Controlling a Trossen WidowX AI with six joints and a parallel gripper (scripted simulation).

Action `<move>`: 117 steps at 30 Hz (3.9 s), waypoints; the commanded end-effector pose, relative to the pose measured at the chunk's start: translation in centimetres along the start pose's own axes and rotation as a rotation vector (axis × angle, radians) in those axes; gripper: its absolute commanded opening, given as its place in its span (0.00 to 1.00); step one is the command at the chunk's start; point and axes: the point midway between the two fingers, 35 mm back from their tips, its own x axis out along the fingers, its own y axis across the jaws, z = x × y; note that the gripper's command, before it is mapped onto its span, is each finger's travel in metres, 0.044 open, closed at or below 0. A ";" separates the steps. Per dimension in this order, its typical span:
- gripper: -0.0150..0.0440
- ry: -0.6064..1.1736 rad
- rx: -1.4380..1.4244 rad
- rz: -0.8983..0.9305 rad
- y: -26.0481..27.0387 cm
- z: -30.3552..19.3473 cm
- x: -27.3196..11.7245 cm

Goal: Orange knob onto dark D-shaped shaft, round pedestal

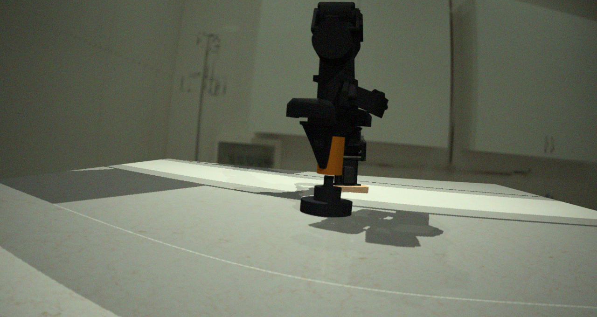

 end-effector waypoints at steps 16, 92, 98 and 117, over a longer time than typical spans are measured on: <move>0.25 0.000 -0.164 -0.002 0.0 0.0 0.3; 0.25 0.001 -0.573 -0.002 -0.1 0.0 -0.1; 0.25 0.001 -0.583 -0.002 0.0 0.0 0.2; 0.25 0.001 -0.583 -0.002 -0.1 0.0 0.3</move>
